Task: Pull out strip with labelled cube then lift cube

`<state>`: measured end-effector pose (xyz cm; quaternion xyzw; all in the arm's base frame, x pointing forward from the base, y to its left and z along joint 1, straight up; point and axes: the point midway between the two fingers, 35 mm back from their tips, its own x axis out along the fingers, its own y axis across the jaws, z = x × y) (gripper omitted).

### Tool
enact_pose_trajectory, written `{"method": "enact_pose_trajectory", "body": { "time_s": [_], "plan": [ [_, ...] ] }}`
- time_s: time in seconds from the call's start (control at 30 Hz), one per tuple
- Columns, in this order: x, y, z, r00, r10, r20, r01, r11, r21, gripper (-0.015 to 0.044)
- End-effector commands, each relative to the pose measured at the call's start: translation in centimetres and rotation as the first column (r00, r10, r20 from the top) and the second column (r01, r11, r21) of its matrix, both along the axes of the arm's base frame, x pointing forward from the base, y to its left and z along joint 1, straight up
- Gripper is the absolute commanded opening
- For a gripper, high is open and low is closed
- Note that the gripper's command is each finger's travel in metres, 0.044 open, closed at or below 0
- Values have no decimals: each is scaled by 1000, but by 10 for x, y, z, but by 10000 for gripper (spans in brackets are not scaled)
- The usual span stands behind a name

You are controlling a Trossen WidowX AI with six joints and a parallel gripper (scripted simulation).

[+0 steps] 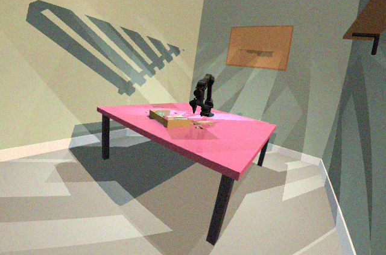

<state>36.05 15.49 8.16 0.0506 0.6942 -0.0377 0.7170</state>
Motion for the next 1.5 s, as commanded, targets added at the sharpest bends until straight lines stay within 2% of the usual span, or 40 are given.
{"method": "enact_pose_trajectory", "body": {
  "time_s": [0.0,0.47,0.7,0.73,1.47],
  "plan": [
    [15,-3,0,1000,2,-3,-2,1000,1,440],
    [67,-13,4,1000,2,1,-2,1000,0,440],
    [68,-13,-4,1000,2,1,-2,1000,0,256],
    [68,-13,-6,1000,2,1,-2,1000,0,250],
    [69,-12,-42,1000,2,1,-2,1000,0,250]
  ]
}}
